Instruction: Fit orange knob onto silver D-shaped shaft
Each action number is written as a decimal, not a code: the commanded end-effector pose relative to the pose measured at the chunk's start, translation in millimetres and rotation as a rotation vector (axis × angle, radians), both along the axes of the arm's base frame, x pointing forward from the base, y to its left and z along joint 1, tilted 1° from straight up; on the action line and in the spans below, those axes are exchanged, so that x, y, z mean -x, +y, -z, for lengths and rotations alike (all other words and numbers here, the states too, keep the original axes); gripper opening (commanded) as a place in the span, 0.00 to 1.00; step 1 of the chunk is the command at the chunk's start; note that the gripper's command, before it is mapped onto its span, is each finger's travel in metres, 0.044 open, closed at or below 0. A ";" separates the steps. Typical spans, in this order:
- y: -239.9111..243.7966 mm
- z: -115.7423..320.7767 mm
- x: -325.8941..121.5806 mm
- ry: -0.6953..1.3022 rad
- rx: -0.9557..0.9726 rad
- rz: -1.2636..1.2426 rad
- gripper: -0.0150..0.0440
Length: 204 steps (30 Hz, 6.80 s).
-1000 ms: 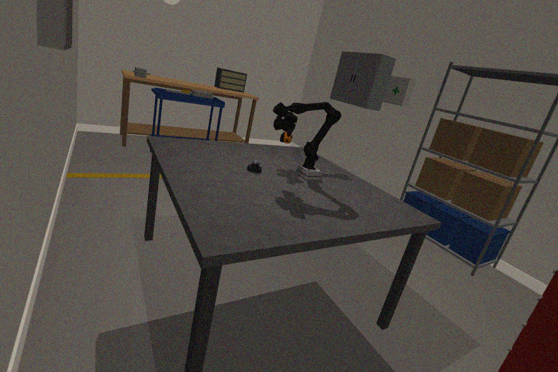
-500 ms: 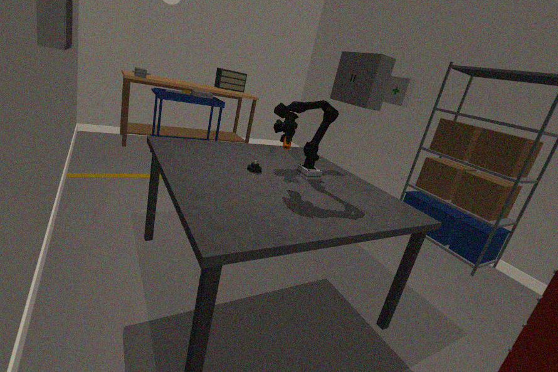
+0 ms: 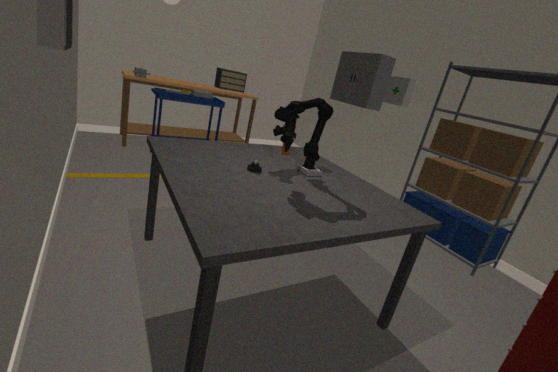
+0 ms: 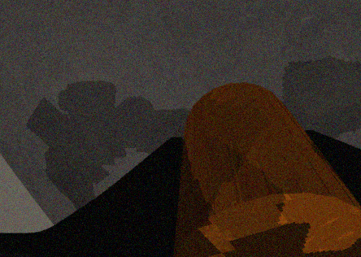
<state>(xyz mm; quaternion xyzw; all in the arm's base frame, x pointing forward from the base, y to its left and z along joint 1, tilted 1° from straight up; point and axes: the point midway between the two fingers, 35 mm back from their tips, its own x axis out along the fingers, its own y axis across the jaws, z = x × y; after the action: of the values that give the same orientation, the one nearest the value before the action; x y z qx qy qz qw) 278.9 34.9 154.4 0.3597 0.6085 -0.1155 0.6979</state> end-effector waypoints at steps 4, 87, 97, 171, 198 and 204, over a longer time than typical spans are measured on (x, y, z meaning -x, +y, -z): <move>4.0 11.9 -5.4 0.105 0.132 0.003 0.25; 14.0 89.0 -25.7 0.220 0.277 0.008 1.00; 14.2 102.8 -26.8 0.220 0.277 0.008 1.00; 15.6 109.1 -34.2 0.219 0.277 0.008 0.25; 15.7 24.9 -32.2 0.219 0.277 0.008 0.25; 15.7 20.4 -30.5 0.219 0.277 0.008 0.25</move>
<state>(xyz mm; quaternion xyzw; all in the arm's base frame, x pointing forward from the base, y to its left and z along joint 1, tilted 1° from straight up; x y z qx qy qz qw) 309.9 50.7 127.8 0.2451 0.6621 -0.2401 0.6662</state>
